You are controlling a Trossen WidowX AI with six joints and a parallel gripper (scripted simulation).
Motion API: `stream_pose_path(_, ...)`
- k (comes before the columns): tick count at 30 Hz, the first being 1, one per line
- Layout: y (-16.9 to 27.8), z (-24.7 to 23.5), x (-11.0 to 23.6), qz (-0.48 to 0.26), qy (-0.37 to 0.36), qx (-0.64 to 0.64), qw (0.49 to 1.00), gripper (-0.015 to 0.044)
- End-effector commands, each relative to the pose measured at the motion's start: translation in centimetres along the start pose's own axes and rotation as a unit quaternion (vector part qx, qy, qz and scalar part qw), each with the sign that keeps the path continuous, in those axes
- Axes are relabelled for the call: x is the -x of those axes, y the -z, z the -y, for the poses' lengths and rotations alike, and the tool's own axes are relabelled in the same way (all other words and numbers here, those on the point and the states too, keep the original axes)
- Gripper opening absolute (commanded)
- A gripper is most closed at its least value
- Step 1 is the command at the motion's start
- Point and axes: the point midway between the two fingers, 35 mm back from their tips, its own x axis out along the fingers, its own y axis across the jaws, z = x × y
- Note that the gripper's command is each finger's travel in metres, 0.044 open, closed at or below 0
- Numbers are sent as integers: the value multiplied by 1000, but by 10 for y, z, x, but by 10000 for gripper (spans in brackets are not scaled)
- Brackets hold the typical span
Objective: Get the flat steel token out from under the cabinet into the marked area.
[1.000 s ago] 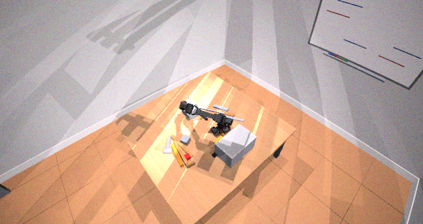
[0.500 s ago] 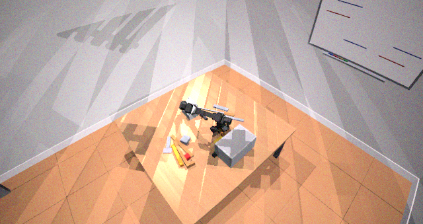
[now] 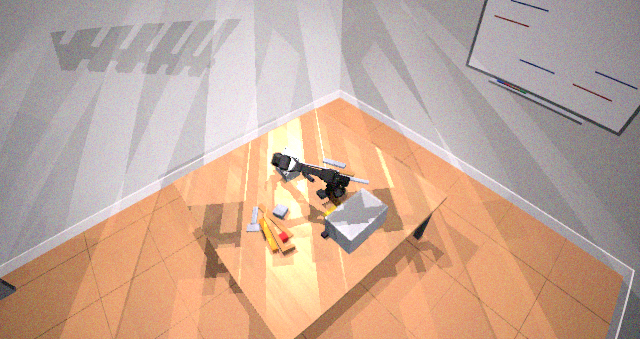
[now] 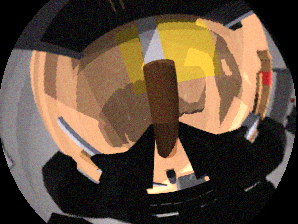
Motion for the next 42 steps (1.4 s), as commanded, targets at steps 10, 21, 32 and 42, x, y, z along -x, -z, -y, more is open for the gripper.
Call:
stream_pose_path(10,16,0,-1,-2,0,0,1000,0)
stream_pose_path(21,28,-1,-1,-3,0,0,1000,0)
stream_pose_path(32,41,-2,-1,-3,0,1,1000,0)
stream_pose_path(42,53,-3,-1,-3,0,1,1000,0)
